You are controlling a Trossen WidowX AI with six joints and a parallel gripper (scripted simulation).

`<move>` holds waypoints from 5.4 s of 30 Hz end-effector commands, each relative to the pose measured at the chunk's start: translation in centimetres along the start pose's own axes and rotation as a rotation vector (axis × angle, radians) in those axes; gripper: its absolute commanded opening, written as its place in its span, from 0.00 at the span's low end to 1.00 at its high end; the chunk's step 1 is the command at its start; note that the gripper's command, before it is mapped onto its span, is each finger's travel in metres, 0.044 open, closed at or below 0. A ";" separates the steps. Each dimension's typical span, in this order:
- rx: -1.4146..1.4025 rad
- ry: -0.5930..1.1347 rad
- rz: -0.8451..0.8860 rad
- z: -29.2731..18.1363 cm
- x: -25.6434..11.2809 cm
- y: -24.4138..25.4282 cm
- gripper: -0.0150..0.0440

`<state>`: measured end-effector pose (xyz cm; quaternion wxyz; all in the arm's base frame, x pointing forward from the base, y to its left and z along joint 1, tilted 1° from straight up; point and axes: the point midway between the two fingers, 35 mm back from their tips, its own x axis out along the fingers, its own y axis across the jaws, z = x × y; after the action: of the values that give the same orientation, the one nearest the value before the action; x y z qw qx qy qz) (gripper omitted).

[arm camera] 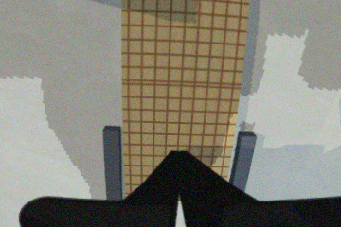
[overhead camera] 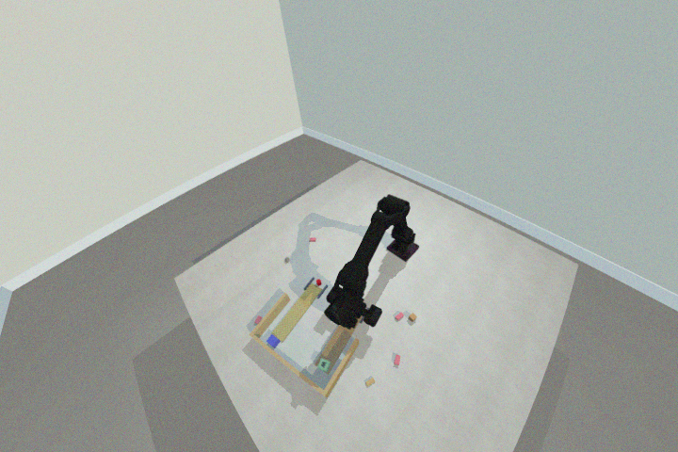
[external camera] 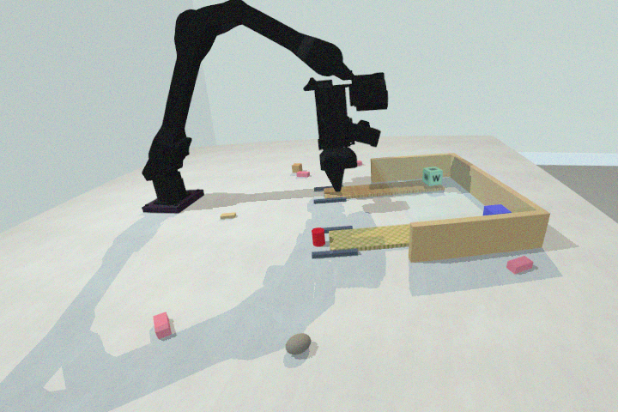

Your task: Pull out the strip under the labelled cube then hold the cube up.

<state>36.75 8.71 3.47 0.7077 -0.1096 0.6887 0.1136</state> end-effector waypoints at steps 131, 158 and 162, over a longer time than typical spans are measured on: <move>-0.002 0.012 0.001 -7.8 1.1 0.1 0.25; -0.002 0.016 0.001 -11.9 1.1 0.2 0.25; -0.002 0.016 0.001 -12.5 1.1 0.2 0.25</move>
<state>26.02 5.33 2.66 0.7125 -0.1092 0.6838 0.1134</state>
